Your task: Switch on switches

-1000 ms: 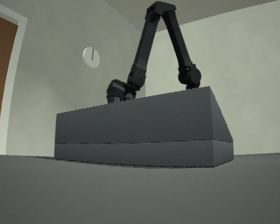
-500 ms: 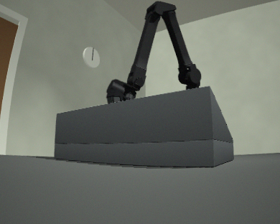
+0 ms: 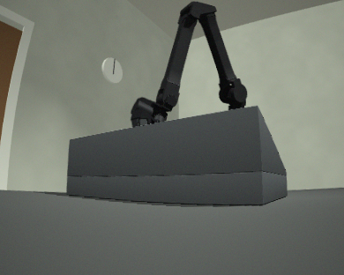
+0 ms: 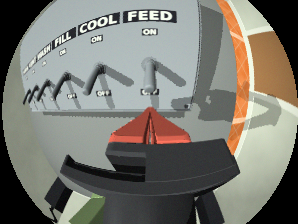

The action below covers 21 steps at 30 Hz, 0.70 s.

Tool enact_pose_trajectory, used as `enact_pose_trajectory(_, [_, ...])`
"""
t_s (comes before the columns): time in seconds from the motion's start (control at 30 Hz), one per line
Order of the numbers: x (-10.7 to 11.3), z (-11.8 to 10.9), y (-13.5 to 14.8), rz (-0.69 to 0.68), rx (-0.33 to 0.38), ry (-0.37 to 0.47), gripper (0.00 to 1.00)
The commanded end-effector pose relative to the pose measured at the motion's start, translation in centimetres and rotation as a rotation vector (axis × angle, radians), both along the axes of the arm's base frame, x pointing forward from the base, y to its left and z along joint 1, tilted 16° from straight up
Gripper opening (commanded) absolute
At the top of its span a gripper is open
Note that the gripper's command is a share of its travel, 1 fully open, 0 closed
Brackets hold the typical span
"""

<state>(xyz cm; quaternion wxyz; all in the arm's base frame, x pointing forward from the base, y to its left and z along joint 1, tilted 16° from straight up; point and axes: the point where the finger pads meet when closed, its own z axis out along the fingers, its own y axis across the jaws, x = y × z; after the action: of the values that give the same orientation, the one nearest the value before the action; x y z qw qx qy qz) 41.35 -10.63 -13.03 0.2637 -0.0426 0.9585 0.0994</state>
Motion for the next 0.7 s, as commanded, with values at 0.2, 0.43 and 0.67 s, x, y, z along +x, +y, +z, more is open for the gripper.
enact_pose_trajectory(0.2, [0.71, 0.04, -0.02, -0.001, -0.002, -0.011, 0.00])
enact_pose_trajectory(0.43, [0.40, -0.16, 0.09, -0.001, -0.003, -0.011, 0.00])
enact_pose_trajectory(0.67, [-0.02, -0.26, 0.25, -0.001, -0.001, -0.007, 0.00])
